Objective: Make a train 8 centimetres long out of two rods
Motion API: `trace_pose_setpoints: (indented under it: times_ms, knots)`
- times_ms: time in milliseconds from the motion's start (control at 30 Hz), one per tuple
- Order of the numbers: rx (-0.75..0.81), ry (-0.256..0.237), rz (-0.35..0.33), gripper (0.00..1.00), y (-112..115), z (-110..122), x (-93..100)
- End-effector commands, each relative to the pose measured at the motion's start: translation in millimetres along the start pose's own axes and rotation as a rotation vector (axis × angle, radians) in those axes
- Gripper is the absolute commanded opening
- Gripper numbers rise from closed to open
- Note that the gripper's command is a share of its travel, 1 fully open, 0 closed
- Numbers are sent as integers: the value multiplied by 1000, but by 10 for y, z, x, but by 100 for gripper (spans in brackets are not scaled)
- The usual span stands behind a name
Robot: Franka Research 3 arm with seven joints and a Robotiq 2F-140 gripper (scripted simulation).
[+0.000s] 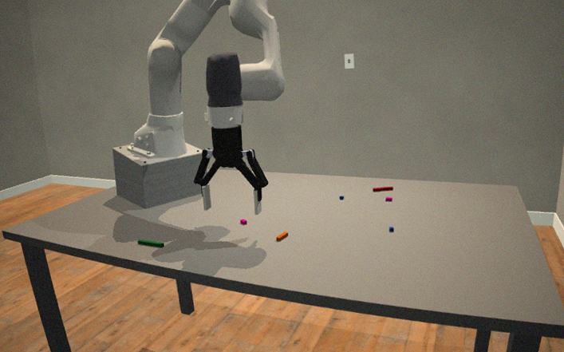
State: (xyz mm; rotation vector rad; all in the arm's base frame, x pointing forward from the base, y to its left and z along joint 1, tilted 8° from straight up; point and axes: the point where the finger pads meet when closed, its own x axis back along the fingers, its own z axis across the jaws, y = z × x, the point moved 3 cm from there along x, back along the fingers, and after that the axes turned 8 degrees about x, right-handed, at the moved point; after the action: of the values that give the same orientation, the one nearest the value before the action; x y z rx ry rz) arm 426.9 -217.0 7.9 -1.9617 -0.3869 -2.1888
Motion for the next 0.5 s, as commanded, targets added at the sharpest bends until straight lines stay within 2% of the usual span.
trace_pose_setpoints:
  times_ms: [0, 467]
  knots:
    - [167, 6, -1, 100, 14, 11, 3]
    - [402, 2, 3, 100, 10, 18, -13]
